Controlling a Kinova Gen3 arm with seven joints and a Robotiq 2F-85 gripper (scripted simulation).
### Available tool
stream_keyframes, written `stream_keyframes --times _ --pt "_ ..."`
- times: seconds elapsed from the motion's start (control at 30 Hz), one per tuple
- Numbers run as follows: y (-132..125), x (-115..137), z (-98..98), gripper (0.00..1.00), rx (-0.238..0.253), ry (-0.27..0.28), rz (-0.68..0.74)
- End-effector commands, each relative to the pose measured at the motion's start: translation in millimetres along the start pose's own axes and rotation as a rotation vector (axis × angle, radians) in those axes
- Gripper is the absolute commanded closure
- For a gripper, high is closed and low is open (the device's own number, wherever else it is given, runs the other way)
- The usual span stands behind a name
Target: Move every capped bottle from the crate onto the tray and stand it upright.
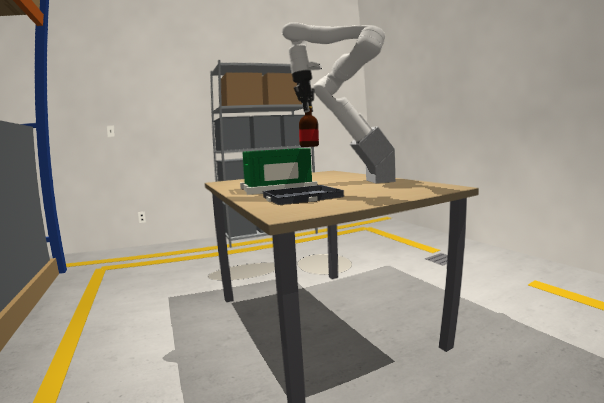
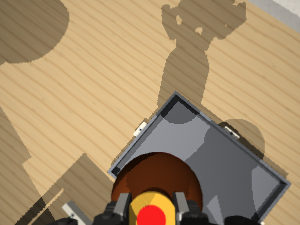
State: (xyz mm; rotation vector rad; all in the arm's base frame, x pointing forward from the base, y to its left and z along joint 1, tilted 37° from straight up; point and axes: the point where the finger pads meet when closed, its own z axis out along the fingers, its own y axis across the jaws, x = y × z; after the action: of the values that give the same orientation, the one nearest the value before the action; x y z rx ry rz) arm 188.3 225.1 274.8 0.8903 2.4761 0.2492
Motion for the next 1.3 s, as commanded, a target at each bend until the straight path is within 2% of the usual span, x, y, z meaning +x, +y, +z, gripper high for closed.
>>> stream_keyframes --times 0.0,0.73,1.27 --pt "5 7 1.0 1.0 0.003 -0.005 -0.008" --pt "18 25 2.6 1.0 0.004 -0.006 -0.009" --pt "21 22 32.1 1.0 0.004 -0.006 -0.009"
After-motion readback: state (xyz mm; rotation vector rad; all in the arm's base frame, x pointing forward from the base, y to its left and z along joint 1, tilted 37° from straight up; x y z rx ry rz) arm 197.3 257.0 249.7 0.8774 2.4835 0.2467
